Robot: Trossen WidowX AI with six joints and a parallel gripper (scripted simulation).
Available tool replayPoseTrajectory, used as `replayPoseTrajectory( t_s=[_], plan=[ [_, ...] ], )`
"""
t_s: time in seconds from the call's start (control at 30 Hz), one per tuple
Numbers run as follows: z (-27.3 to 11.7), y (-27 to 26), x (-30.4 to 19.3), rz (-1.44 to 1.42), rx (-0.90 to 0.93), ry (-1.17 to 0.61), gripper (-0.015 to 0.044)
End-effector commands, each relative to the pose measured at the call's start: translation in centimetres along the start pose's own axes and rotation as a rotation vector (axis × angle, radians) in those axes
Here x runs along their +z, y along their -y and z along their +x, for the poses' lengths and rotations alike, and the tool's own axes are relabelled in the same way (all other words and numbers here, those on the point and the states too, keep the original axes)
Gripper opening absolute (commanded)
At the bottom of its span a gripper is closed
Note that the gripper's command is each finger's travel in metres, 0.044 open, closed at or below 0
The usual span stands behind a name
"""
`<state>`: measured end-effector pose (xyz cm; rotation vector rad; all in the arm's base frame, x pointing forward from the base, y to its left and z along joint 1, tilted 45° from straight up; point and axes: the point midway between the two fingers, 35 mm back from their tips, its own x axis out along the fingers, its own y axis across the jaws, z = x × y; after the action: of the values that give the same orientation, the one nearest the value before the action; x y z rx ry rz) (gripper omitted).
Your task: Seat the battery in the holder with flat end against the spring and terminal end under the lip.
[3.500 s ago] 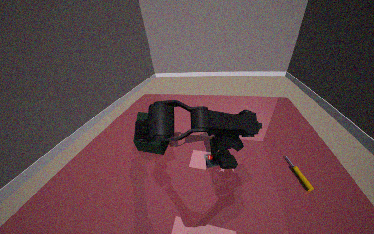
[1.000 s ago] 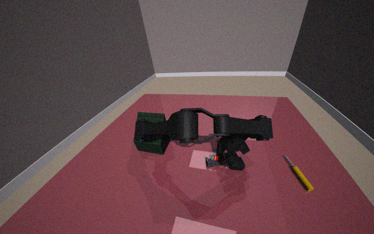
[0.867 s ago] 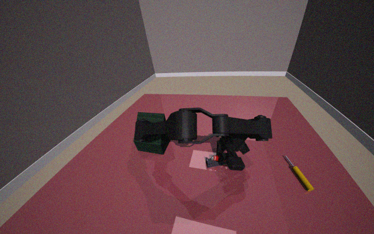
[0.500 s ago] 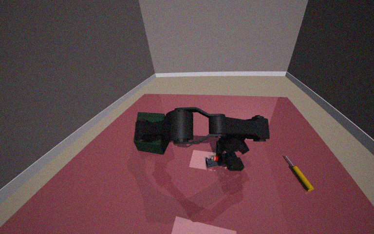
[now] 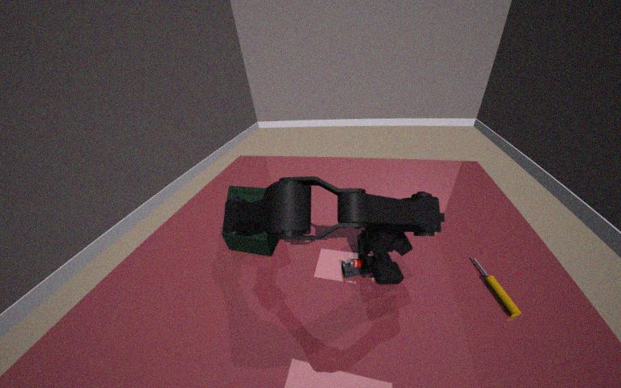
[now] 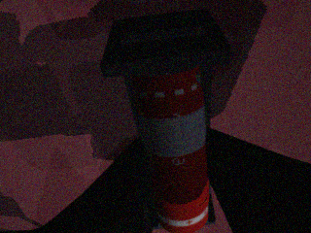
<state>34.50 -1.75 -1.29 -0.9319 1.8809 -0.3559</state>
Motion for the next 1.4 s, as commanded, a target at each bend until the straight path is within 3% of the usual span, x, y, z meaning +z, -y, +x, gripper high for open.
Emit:
replayPoseTrajectory(
  t_s=[0.0,1.37],
  plan=[
    [0.21,-0.19,0.36,0.003,0.008,0.026,0.0074],
    [0.83,-0.08,-0.11,-0.012,0.025,0.199,0.0074]
  ],
)
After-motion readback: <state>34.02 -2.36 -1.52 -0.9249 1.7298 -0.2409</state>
